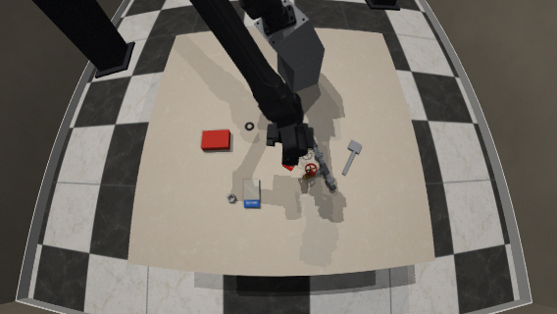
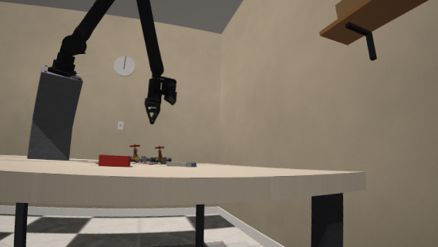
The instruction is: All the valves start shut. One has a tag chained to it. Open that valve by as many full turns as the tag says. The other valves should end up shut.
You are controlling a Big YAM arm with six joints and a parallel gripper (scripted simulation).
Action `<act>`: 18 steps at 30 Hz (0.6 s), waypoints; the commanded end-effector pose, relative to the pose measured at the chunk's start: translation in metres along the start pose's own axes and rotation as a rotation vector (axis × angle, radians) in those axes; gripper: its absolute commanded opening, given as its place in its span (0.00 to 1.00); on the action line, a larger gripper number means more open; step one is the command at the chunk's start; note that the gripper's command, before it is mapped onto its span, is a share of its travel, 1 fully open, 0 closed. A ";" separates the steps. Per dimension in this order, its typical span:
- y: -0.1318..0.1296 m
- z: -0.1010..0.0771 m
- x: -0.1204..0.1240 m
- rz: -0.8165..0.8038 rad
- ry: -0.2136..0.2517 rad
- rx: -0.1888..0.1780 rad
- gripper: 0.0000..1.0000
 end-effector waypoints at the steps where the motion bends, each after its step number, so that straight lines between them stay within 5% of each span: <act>1: 0.013 -0.011 -0.007 -0.087 -0.023 -0.015 1.00; 18: 0.008 -0.007 -0.007 -0.071 -0.018 -0.010 1.00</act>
Point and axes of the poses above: the point where the finger pads meet when closed, its own z axis out along the fingers, its own y axis across the jaws, x = y × z, the point moved 5 cm from there along -z, back along the fingers, and after that the axes turned 11 degrees about -z, right-handed, at the moved point
